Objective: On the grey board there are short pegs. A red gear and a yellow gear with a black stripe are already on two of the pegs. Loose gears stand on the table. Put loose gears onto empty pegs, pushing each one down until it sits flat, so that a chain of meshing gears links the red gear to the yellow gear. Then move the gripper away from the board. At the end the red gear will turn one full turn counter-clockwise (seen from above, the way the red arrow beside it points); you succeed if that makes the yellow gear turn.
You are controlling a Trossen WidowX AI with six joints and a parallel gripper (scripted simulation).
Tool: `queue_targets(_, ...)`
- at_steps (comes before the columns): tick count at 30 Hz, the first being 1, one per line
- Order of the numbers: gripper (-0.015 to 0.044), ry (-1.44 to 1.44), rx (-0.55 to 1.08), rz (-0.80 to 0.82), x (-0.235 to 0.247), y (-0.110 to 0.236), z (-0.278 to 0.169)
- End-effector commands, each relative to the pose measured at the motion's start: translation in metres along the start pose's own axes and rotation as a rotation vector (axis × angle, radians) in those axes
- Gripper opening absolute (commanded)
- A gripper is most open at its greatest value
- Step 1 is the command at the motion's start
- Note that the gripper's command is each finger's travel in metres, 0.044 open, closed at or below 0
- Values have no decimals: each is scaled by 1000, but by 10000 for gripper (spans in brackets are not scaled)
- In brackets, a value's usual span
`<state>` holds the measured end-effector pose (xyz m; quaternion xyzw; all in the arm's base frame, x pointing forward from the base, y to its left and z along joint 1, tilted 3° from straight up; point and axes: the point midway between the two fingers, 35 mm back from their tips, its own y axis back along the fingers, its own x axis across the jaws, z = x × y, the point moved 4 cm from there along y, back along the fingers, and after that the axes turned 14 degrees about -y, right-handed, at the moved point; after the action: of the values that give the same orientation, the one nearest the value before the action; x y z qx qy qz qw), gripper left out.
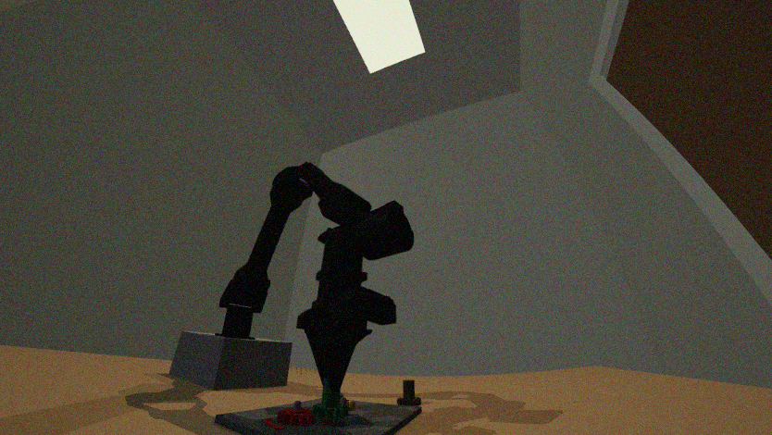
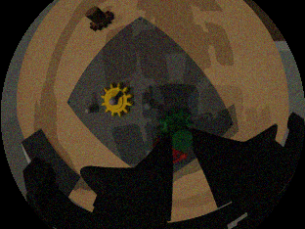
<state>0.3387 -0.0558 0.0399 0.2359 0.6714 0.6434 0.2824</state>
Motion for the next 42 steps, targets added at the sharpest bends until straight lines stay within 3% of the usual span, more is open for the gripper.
queue_targets(1,0,75,-2,1,0,-1,1)
queue_targets(15,0,428,-2,0,0,-4,0)
queue_targets(25,0,280,-2,1,1,-6,1)
queue_targets(31,140,217,-2,1,1,-3,1)
queue_targets(42,140,175,-3,1,1,43,1)
